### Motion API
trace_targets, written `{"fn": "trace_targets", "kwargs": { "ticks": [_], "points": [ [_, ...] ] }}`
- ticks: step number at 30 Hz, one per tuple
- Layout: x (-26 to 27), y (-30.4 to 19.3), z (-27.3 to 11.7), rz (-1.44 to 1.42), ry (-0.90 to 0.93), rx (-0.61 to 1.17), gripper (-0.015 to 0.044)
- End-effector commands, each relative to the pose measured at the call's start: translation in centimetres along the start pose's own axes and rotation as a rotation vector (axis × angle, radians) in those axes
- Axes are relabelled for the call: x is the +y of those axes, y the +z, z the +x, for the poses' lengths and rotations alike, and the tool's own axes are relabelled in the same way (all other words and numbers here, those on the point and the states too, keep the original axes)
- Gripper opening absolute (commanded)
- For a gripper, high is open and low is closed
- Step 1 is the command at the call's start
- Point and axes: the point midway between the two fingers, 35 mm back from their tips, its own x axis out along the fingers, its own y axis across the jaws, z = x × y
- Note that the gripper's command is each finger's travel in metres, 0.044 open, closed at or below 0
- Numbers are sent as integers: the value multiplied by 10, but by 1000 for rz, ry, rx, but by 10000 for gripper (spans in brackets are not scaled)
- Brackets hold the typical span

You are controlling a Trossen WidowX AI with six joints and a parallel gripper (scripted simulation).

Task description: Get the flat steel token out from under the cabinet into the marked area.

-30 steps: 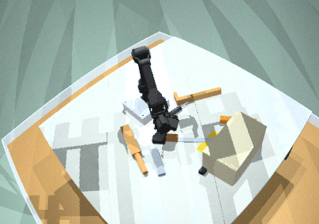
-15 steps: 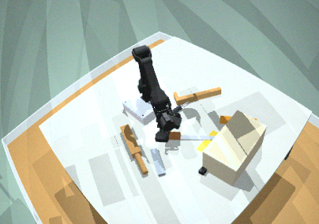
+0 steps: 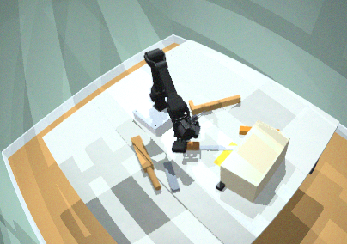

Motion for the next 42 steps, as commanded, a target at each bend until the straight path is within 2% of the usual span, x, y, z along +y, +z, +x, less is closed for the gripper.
{"fn": "trace_targets", "kwargs": {
  "ticks": [1, 42],
  "points": [
    [3, 4, 0, 0, -2, -5, 0],
    [34, 34, -1, -3, 1, -8, 0]
  ]
}}
